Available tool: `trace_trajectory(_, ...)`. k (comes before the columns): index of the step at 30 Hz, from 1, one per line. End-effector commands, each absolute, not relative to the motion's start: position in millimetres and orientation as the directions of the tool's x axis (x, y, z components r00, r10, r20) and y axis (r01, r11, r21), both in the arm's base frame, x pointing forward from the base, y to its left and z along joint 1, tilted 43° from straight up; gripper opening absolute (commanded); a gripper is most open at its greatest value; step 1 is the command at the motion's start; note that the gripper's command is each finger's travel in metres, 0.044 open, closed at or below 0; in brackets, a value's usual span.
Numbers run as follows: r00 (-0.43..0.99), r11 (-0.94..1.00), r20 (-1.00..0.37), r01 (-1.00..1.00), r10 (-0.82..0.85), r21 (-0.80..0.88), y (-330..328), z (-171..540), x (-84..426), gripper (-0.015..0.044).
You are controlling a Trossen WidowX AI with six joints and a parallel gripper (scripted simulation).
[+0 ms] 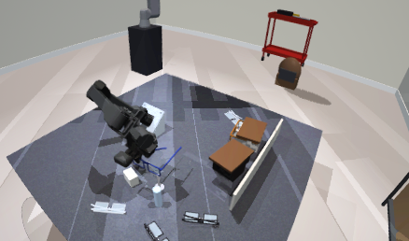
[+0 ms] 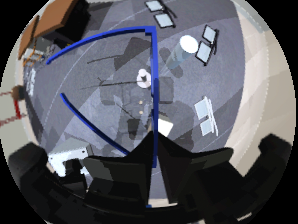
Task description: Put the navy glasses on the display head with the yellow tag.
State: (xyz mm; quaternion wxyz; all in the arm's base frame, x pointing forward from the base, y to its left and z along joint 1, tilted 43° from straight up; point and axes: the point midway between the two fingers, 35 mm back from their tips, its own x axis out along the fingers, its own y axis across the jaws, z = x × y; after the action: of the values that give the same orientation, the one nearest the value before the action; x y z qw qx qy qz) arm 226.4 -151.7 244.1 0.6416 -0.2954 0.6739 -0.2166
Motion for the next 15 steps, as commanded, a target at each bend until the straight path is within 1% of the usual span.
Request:
trace_trajectory(1, 0.0, 0.707, -0.735, -0.274, -0.678, -0.652, -151, 245, 237, 0.0)
trace_trajectory(8, 0.0, 0.63, -0.735, -0.516, -0.678, -0.58, -150, 245, 253, 0.0)
trace_trajectory(15, 0.001, 0.508, -0.736, -0.723, -0.677, -0.469, -148, 244, 270, 0.0)
